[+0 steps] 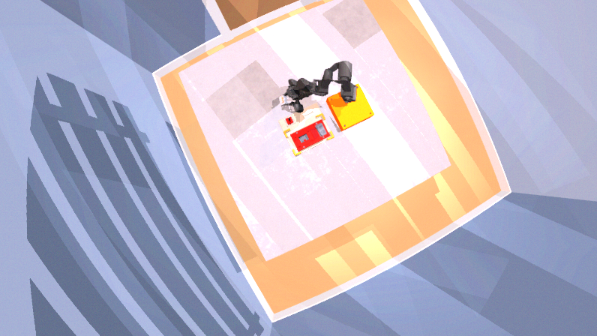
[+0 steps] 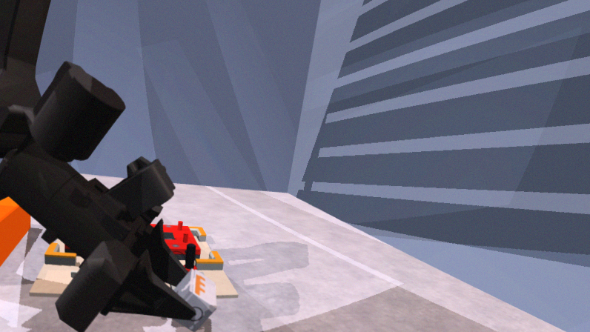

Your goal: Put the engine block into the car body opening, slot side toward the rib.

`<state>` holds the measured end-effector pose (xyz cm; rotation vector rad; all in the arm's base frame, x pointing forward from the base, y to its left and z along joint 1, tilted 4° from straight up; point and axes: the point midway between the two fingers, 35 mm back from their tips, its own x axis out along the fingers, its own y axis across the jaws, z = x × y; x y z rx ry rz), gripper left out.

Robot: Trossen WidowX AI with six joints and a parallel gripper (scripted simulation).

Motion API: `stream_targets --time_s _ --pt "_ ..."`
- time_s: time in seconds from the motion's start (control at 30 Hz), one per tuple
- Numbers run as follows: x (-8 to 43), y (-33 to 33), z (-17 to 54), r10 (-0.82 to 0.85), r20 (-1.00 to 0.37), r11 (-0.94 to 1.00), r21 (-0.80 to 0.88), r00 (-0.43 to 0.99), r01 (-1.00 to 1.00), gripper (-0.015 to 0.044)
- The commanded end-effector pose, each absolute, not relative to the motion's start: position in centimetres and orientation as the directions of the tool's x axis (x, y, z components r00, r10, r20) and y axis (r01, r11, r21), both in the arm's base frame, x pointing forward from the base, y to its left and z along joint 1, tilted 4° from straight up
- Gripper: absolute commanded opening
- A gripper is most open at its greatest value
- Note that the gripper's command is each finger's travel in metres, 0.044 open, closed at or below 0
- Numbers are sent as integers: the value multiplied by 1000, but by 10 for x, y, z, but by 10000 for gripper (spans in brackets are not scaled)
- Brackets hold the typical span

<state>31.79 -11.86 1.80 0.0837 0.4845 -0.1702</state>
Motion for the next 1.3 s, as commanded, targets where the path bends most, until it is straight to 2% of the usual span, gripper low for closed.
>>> stream_targets --time_s 0.0,0.37,1.27 --pt "318 -119 10 -147 -468 981 41 871 188 0" --pt "320 -118 -16 -147 -469 981 41 871 188 0" --pt "322 -118 -13 -147 -469 981 41 871 188 0"
